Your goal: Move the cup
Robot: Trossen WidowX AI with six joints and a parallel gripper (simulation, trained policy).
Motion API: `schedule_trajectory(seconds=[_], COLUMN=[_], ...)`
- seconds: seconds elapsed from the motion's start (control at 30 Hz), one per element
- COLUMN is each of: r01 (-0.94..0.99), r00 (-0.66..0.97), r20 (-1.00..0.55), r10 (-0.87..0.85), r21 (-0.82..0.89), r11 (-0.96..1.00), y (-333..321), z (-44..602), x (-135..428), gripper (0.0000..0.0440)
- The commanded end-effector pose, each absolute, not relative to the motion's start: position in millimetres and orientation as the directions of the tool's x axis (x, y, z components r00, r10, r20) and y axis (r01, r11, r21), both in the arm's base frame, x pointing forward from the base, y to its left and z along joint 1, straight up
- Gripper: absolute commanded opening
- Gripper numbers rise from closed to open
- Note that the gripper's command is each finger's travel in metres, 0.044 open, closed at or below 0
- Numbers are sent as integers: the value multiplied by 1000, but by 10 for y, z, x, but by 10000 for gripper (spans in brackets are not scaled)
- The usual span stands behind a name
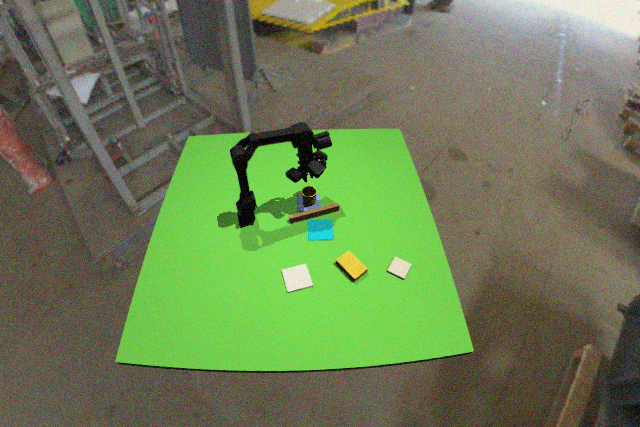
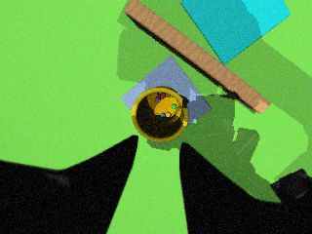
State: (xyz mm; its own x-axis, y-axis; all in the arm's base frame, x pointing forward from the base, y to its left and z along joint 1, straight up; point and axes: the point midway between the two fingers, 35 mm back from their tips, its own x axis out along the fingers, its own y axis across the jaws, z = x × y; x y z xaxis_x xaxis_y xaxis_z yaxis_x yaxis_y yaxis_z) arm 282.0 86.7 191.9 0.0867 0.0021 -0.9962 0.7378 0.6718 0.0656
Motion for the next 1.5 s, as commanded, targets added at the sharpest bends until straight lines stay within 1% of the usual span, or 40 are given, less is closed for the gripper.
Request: schedule_trajectory(seconds=[0.0, 0.57, 1.2, 1.27, 1.47], r01=[752, 783, 747, 740, 722], r00=[43, -73, -117, -111, -94], r20=[-999, -992, -985, -986, -987], r10=[-23, -98, -129, -128, -130], r21=[17, -118, -172, -168, -158], r11=[659, 611, 642, 651, 673], y=[840, 790, 783, 782, 757], z=[1817, 1313, 679, 640, 630], x=[2791, 2677, 2596, 2600, 2616], gripper=[154, 169, 173, 144, 10])
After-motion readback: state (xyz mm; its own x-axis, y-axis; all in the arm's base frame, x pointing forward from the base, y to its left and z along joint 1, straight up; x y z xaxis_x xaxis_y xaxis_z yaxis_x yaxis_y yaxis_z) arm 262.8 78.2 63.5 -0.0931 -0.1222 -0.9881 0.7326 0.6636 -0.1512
